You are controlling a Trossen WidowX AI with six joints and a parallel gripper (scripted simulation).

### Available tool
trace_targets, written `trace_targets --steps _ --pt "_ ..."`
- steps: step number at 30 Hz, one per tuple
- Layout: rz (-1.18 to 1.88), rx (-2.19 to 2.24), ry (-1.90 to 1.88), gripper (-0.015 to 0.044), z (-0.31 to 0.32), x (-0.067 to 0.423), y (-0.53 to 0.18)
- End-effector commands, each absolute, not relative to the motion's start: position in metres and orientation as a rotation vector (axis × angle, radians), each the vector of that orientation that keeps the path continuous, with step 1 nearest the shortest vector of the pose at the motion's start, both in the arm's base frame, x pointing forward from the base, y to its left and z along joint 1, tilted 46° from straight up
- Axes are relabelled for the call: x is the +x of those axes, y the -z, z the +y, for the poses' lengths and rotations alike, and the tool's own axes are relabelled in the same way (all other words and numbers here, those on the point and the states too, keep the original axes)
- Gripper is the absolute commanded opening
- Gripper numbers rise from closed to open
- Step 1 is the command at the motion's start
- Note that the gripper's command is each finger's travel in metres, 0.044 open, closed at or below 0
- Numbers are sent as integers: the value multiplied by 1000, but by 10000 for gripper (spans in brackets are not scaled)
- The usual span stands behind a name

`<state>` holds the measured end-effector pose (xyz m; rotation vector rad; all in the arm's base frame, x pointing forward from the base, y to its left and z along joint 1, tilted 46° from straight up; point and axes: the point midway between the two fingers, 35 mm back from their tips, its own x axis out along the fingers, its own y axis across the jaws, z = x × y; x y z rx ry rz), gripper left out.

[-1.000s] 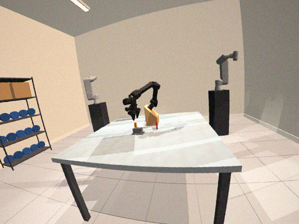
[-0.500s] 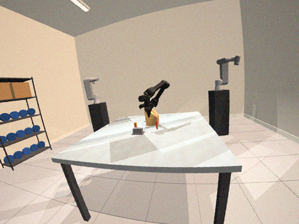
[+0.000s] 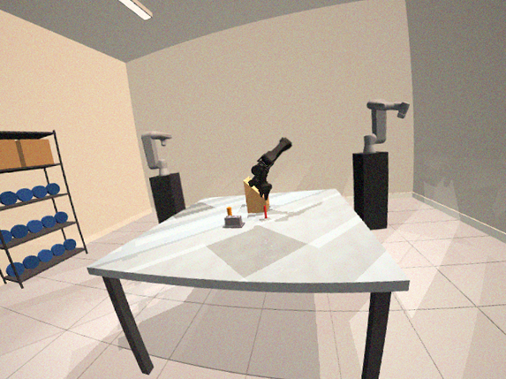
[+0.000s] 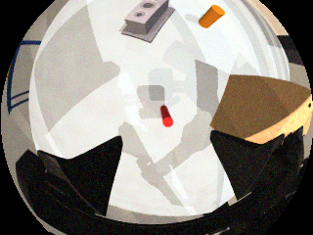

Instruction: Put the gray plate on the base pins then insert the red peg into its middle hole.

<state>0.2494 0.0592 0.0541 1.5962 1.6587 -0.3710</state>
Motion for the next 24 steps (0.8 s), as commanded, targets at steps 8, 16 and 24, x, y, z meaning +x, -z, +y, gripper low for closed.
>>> trace_targets --steps 8,16,24 --pt "1679 1602 379 440 82 246 -33" --pt "1678 1601 380 440 88 248 -26" --pt "1678 1600 381 440 97 250 -17"
